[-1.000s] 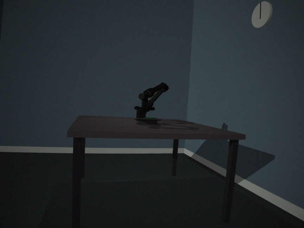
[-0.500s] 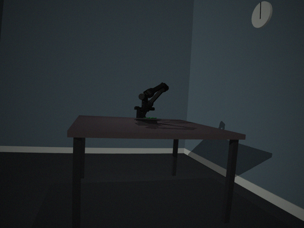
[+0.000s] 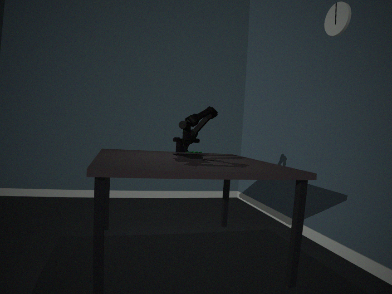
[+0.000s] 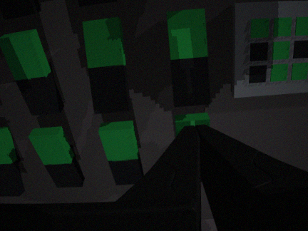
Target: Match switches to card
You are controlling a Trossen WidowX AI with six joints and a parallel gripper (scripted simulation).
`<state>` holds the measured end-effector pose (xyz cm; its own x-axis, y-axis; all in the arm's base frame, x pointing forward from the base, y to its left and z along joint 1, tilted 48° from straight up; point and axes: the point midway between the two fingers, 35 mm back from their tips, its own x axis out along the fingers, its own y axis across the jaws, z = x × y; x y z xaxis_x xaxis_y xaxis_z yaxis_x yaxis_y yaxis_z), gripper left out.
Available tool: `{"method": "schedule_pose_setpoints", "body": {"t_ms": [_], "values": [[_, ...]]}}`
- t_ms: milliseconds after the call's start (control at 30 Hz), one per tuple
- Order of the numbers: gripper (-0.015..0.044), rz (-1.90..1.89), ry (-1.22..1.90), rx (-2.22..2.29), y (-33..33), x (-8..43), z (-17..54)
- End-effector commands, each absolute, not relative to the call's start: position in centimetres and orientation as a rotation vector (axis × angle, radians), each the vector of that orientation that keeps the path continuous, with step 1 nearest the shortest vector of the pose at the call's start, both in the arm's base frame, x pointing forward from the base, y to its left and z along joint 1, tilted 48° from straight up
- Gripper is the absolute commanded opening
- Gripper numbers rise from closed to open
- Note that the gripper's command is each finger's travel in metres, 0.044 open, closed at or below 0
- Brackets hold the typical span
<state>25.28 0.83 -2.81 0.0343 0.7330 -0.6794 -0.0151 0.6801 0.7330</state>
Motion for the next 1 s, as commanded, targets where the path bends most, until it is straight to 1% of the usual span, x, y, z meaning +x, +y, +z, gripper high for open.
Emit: {"method": "schedule_pose_setpoints", "body": {"t_ms": [0, 533, 700, 900, 967], "values": [[0.0, 0.639, 1.435, 0.648, 1.0, 25.3, -2.9], [0.0, 0.639, 1.435, 0.64, 0.8, 25.3, -2.8], [0.0, 0.627, 1.414, 0.652, -3.6, 24.8, 1.2], [0.0, 0.626, 1.413, 0.652, -3.6, 25.0, 1.6], [0.0, 0.628, 1.411, 0.647, -2.6, 26.4, 3.3]]}}
